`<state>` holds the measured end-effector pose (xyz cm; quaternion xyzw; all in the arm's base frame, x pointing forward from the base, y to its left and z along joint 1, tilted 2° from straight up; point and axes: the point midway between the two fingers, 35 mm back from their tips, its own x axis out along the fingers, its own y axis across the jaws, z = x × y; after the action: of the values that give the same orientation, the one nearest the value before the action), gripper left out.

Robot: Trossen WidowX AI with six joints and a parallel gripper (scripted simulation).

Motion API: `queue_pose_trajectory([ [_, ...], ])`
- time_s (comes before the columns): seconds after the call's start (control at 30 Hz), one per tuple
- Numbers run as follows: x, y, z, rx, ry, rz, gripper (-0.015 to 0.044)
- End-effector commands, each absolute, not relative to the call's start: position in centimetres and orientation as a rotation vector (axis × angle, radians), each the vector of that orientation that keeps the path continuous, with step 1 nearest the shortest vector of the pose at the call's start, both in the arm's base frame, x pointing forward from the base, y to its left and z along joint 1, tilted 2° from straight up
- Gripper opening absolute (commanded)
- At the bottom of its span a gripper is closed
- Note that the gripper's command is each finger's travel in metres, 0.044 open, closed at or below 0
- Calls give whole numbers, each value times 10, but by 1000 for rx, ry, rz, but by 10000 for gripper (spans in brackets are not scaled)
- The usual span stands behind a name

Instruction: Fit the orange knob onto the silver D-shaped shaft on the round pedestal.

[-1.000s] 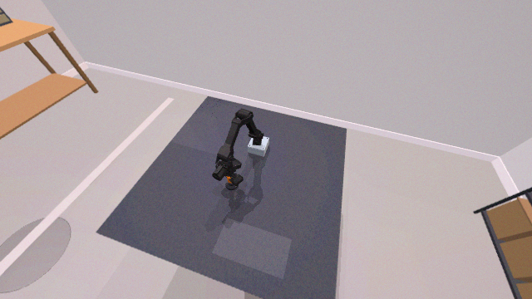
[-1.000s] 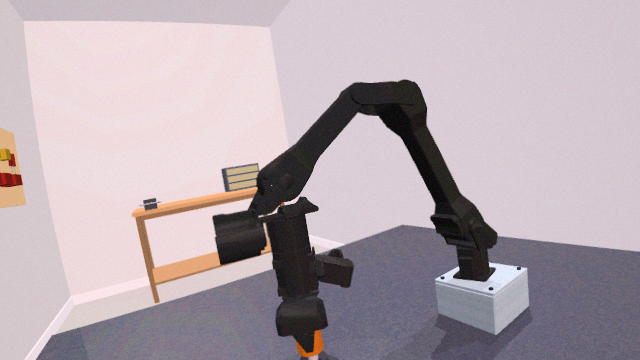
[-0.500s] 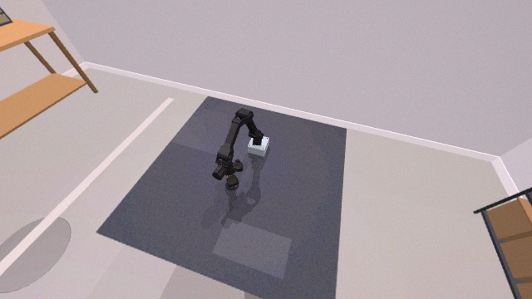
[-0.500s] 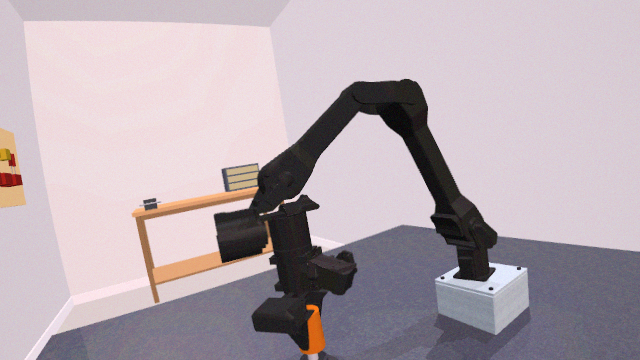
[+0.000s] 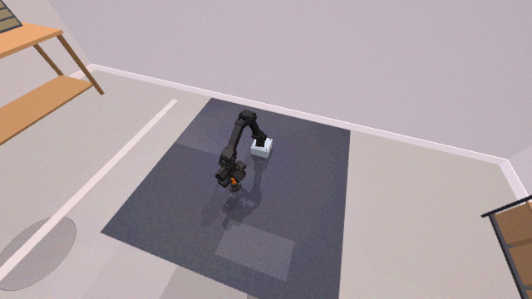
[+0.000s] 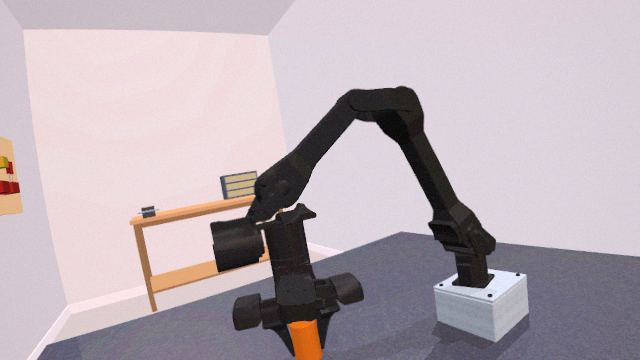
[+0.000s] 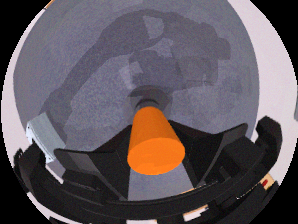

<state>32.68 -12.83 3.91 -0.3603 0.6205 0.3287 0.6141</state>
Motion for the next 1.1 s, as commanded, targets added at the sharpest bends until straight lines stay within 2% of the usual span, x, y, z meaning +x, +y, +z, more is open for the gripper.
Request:
queue_pose_trajectory([
  [0.0, 327, -129, 39, -663, 1483, 582, 0],
  [0.5, 326, -127, 43, 109, 1545, -182, 0],
  [1.07, 328, -127, 39, 944, 1299, -992, 0],
])
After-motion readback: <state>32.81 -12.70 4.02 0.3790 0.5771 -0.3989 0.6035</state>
